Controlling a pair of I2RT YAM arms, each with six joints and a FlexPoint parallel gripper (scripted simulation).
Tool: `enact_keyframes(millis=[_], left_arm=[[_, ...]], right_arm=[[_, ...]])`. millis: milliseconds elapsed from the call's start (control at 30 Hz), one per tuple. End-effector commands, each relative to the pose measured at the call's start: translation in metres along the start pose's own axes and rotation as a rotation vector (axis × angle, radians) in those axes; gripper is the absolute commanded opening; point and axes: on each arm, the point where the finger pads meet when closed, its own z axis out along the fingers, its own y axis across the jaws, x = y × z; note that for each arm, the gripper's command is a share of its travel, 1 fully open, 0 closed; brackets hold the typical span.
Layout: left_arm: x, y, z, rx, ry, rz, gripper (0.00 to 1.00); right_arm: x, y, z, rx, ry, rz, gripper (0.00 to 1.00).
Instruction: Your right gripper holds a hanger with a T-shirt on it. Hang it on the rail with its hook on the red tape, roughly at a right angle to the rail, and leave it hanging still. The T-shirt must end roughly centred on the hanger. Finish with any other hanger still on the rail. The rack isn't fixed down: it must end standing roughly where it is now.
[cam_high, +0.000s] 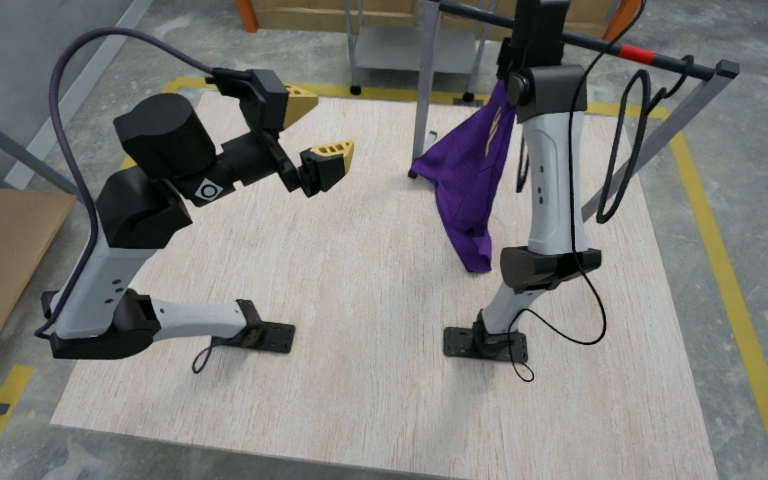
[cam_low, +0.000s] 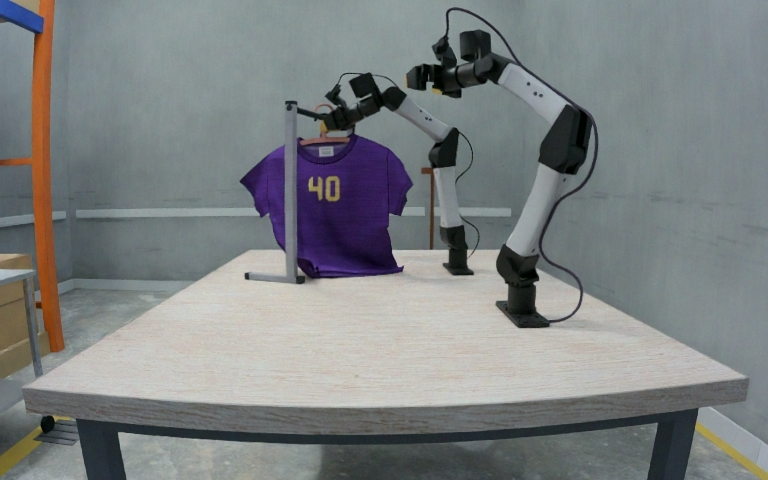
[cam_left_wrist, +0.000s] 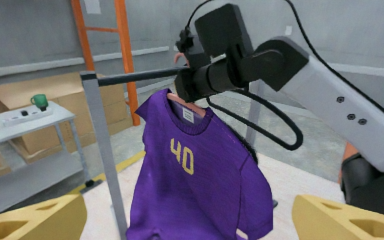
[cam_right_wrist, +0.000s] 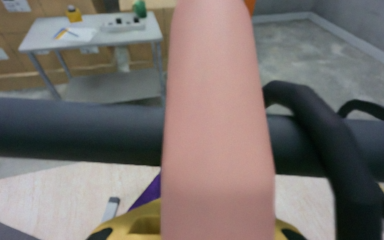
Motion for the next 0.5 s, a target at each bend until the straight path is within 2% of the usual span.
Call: enact_keyframes(millis=[0, 467], left_arm=[[-0.007, -0.001, -0.004, 0.001, -0.021, -0.003, 1.00], [-0.007, -0.001, -0.004, 0.001, -0.021, -0.003, 1.00]], right_arm=[[-0.026, -0.012, -0.017, -0.047, -0.115, 0.032, 0.00], [-0.019, -0.095, -0.020, -0.057, -0.113, 0.019, 0.00]])
